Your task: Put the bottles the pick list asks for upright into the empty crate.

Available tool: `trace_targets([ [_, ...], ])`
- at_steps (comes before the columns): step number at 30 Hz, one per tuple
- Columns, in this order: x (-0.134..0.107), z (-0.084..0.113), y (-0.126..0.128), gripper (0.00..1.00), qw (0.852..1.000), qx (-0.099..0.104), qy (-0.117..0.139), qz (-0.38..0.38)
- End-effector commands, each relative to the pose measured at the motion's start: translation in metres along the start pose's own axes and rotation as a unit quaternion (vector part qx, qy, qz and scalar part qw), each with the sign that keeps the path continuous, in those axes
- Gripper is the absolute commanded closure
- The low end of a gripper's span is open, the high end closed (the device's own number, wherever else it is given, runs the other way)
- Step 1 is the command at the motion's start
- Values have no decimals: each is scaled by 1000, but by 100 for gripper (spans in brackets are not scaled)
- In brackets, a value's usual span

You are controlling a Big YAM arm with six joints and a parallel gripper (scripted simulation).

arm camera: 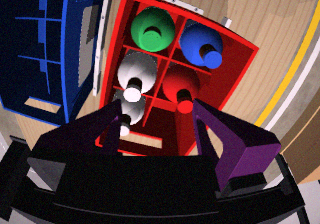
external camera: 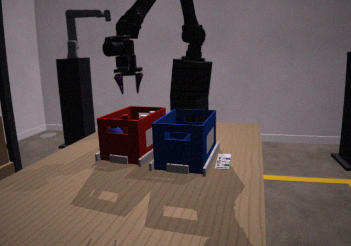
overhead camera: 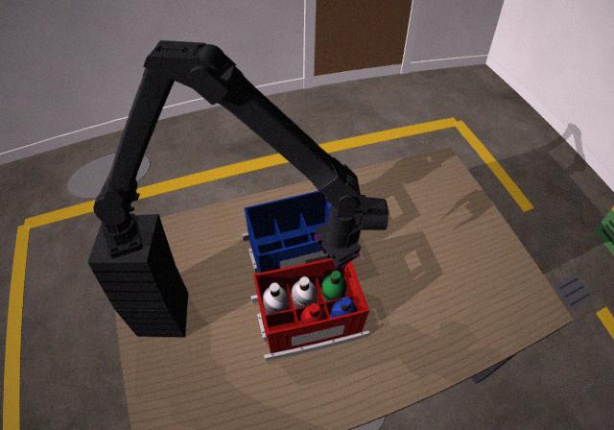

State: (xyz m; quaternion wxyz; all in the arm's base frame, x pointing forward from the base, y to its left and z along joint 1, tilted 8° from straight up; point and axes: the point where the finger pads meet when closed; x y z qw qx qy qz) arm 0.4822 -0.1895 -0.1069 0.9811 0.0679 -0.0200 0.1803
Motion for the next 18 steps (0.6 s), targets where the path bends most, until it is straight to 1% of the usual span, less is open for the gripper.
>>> trace_targets([
  [1,32,-1,-15,39,997,-21,-21,75],
  [3,36,-10,-13,39,995,-20,-19,99],
  [5,33,-24,-5,39,992,-15,-14,124],
  [7,44,-29,-9,39,989,-20,-16,148],
  [8,46,-33,-8,39,987,-19,-15,160],
  [9,46,-37,-6,39,985,-17,-13,172],
  [10,35,-44,3,39,982,-11,-9,186],
  [12,35,-44,3,39,982,-11,-9,186],
  [13,37,-18,-14,39,977,-29,-21,210],
  [15,47,-10,-22,39,974,-41,-29,223],
  [17,50,-8,-24,39,971,-49,-36,232],
  [18,51,-7,-25,39,971,-50,-36,232],
])
Point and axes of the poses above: the point where the finger pads meet when closed, its own z axis back along the fingers, its own y axis across the jaws, x = y × z, and after that the axes turned 13 degrees about z, right-handed
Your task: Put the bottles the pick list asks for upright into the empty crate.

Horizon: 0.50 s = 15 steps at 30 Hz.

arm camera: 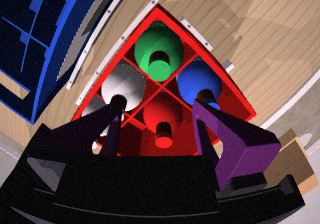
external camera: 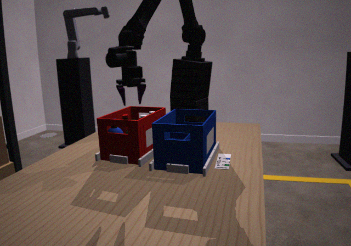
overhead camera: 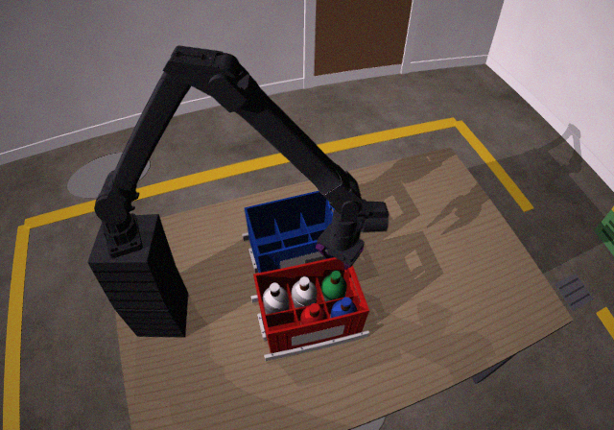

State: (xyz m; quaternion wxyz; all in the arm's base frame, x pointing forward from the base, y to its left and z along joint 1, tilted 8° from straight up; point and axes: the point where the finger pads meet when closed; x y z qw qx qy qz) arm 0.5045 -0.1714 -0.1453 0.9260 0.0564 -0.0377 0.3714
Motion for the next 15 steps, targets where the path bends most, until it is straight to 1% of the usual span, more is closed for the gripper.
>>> trace_targets([
  [1,13,33,-38,39,998,-48,-24,34],
  [3,8,7,-27,39,999,-27,-15,34],
  [5,1,-1,-12,39,999,-13,-9,33],
  [7,1,0,-11,39,999,-14,-9,33],
  [9,8,12,-17,39,999,-22,-11,31],
  [15,8,12,-17,39,999,-22,-11,31],
])
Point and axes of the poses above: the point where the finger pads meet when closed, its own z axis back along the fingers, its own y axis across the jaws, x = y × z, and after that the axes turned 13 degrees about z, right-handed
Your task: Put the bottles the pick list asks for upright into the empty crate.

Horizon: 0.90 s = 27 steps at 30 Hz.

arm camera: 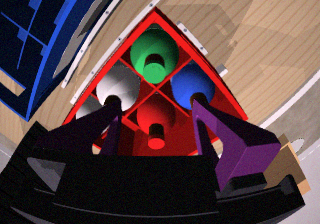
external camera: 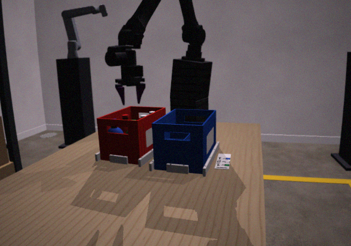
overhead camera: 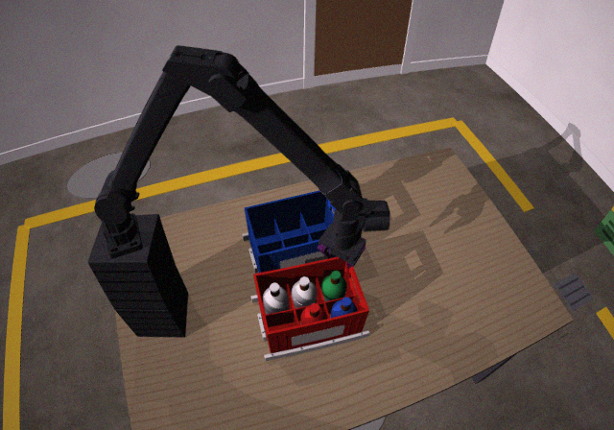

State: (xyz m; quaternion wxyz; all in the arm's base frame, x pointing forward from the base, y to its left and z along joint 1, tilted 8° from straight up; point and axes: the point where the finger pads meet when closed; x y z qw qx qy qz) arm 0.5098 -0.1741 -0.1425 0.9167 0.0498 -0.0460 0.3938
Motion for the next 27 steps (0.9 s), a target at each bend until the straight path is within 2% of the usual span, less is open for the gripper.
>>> trace_targets([
  [1,5,8,-12,39,1000,-14,-7,6],
  [19,5,7,-11,39,1000,-14,-7,6],
  [20,0,1,-3,39,1000,-9,-6,10],
  [21,5,7,-11,39,1000,-14,-7,6],
  [23,5,7,-10,39,1000,-14,-7,6],
  [25,0,0,-2,39,1000,-8,-5,11],
  [27,5,6,-10,39,1000,-14,-7,6],
])
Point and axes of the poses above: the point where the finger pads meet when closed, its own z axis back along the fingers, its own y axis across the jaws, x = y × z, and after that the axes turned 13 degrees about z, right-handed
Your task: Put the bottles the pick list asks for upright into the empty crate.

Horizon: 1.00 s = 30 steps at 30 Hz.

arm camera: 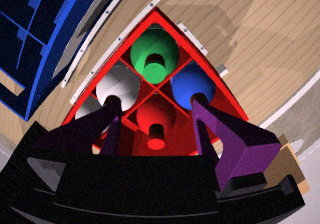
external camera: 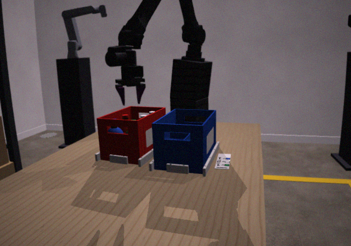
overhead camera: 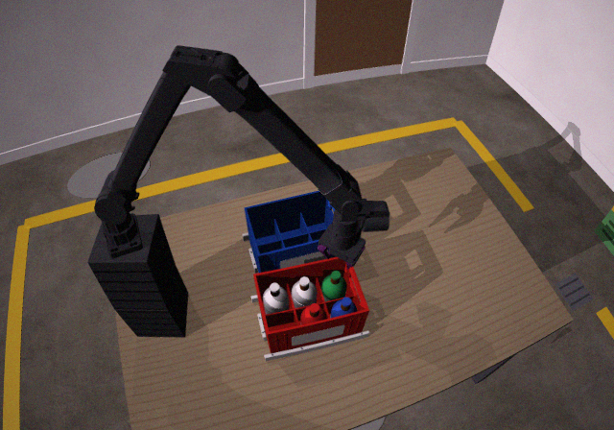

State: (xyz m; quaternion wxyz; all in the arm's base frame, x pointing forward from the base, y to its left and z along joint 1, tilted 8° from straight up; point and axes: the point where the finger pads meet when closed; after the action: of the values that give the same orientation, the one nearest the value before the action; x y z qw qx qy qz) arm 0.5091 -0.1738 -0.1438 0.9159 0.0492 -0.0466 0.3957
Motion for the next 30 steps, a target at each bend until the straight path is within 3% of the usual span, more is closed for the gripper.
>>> trace_targets([
  [1,5,8,-11,39,1000,-14,-7,4],
  [4,1,1,-2,39,1000,-8,-5,9],
  [7,5,8,-11,39,1000,-14,-7,4],
  [8,-1,-11,3,39,1000,2,-2,9],
  [9,-1,-12,3,39,1000,2,-1,9],
  [16,10,-16,-6,39,1000,-9,-6,11],
  [21,14,-5,-17,39,1000,-24,-12,9],
  [23,11,-20,-13,39,1000,-14,-8,7],
  [30,13,-29,-15,39,1000,-17,-9,5],
])
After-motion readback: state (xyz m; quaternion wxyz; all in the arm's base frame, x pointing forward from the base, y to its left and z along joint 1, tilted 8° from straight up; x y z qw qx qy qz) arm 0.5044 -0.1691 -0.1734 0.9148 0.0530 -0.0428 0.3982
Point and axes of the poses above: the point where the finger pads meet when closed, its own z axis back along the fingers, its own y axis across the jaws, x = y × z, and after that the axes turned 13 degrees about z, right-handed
